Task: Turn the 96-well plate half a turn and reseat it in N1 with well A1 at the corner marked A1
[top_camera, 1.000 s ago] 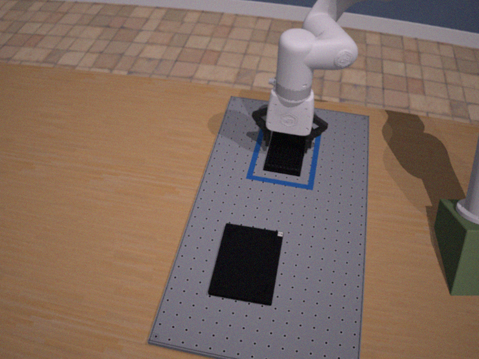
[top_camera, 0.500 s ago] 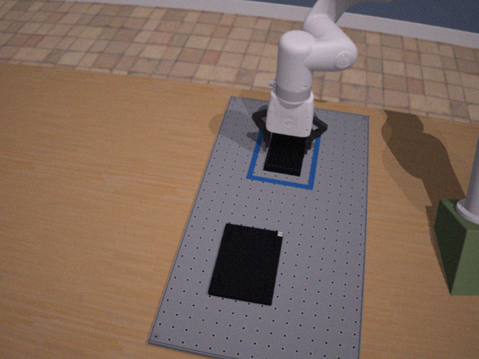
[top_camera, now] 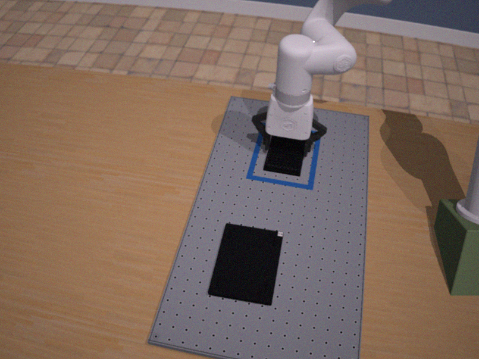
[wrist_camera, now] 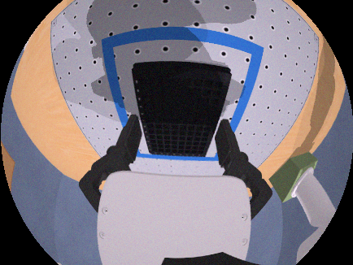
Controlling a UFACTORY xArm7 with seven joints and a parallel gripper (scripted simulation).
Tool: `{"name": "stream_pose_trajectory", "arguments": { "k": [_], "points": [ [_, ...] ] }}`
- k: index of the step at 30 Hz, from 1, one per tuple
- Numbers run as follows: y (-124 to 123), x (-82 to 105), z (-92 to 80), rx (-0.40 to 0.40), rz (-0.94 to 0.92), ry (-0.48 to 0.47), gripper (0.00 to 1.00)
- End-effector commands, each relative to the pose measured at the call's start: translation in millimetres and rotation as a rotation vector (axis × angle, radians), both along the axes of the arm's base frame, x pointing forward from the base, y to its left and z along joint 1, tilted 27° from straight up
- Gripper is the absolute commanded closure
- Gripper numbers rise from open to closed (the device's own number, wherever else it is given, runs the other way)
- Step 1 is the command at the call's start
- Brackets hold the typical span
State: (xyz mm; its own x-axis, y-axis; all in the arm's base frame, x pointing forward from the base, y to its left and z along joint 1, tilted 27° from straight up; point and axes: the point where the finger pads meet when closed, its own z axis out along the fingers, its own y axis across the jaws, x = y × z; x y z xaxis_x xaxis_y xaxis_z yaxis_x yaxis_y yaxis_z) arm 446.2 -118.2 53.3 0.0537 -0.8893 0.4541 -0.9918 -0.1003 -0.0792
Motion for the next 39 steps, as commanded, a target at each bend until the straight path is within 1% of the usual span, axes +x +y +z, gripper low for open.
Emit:
{"name": "stream_pose_trajectory", "arguments": {
  "k": [1,11,27,28,39],
  "points": [
    [0.3,1.6,0.1,0.0,0.002,-0.003,0.0],
    [-2.3,2.3,-5.2,0.0,0.002,-0.003,0.0],
    [-2.3,2.3,-5.2,0.0,0.002,-0.004,0.0],
    [-2.0,2.2,-4.6,0.0,0.002,-0.003,1.0],
    [-2.1,2.2,-4.7,0.0,0.002,-0.003,1.0]
  ]
}}
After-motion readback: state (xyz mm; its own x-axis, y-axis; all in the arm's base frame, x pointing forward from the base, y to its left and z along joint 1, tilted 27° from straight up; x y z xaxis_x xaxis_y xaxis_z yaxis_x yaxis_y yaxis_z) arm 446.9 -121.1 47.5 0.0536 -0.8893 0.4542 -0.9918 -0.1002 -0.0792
